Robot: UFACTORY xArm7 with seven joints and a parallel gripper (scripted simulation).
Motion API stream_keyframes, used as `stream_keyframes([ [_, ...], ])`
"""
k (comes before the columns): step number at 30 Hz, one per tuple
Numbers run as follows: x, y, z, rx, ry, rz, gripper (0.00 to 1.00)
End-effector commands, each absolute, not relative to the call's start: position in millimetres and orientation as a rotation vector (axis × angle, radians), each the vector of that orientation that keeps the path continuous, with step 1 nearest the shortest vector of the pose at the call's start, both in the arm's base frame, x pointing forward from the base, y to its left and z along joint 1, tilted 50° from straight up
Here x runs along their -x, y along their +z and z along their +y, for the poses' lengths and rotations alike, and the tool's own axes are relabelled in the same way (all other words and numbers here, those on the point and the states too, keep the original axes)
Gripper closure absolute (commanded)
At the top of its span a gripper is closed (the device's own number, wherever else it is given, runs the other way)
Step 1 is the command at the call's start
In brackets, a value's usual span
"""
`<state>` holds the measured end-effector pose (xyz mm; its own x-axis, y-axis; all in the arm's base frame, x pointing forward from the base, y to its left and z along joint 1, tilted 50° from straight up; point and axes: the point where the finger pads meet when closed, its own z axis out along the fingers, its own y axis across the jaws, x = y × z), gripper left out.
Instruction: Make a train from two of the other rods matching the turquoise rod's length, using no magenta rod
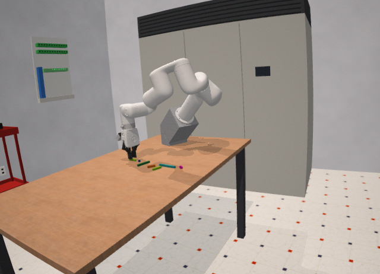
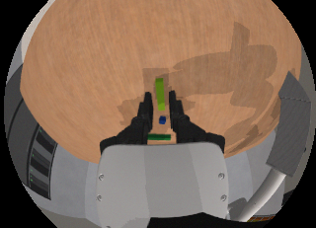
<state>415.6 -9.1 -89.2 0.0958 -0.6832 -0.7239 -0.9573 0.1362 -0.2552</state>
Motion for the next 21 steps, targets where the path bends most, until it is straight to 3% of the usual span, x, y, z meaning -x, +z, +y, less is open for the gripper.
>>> stream_keyframes([
  [1, -416.2, -88.7, -11.4, 1.611, 0.449, 1.655, 0.76],
  [21, -419.4, -96.2, -3.1, 1.611, 0.449, 1.655, 0.76],
])
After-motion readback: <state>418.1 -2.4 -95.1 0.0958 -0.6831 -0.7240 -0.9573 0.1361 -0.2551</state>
